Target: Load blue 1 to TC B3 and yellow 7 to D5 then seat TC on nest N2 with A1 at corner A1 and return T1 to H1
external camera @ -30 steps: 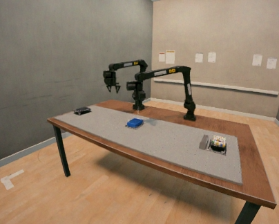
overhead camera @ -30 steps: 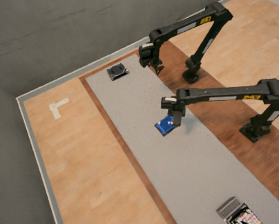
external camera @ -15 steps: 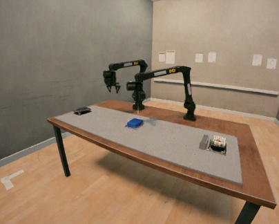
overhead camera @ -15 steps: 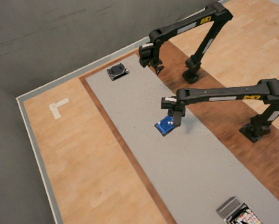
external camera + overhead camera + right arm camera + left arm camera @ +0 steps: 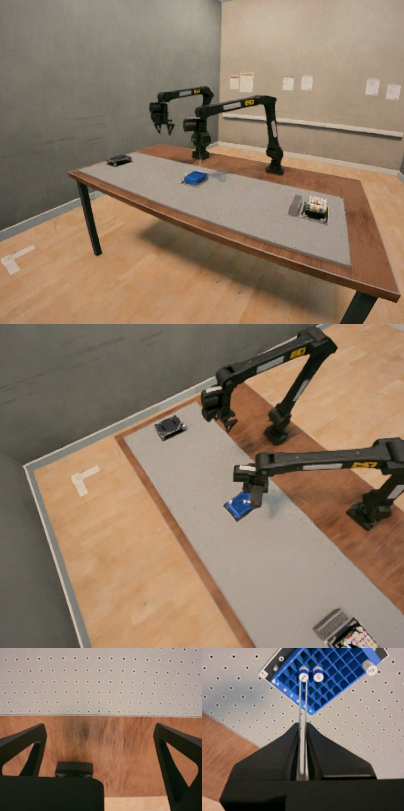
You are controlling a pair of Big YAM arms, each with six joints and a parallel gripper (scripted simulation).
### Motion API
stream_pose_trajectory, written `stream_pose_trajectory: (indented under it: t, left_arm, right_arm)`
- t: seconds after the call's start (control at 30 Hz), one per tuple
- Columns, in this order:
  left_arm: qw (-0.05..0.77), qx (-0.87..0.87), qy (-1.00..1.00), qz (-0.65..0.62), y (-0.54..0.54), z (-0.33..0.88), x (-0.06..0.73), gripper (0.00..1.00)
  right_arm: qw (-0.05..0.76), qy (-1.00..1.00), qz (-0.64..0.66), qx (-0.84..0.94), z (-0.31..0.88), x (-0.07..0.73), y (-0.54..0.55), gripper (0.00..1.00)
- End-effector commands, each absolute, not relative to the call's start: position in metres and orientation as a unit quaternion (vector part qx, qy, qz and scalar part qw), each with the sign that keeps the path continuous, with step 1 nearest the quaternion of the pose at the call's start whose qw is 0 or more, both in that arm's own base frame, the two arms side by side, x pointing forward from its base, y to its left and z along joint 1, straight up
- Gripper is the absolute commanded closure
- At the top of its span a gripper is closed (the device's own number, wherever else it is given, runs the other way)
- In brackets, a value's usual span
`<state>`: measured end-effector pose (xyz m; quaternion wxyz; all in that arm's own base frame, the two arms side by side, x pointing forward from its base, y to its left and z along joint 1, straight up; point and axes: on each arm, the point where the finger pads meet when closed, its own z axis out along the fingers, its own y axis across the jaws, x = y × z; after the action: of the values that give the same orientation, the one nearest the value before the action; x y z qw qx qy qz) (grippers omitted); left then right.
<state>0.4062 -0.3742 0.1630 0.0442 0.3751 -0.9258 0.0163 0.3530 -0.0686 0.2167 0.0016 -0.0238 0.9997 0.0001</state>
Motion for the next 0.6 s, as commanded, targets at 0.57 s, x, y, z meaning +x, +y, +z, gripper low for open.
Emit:
stream_pose_trajectory:
  t: [0.57]
  left_arm:
    - [0.047,0.379,-0.924,0.014,-0.3684,0.1479,0.4132,0.93]
  right_arm:
    - [0.018,1.000,-0.004,-0.017,0.2289,0.3614,-0.0696,0.00]
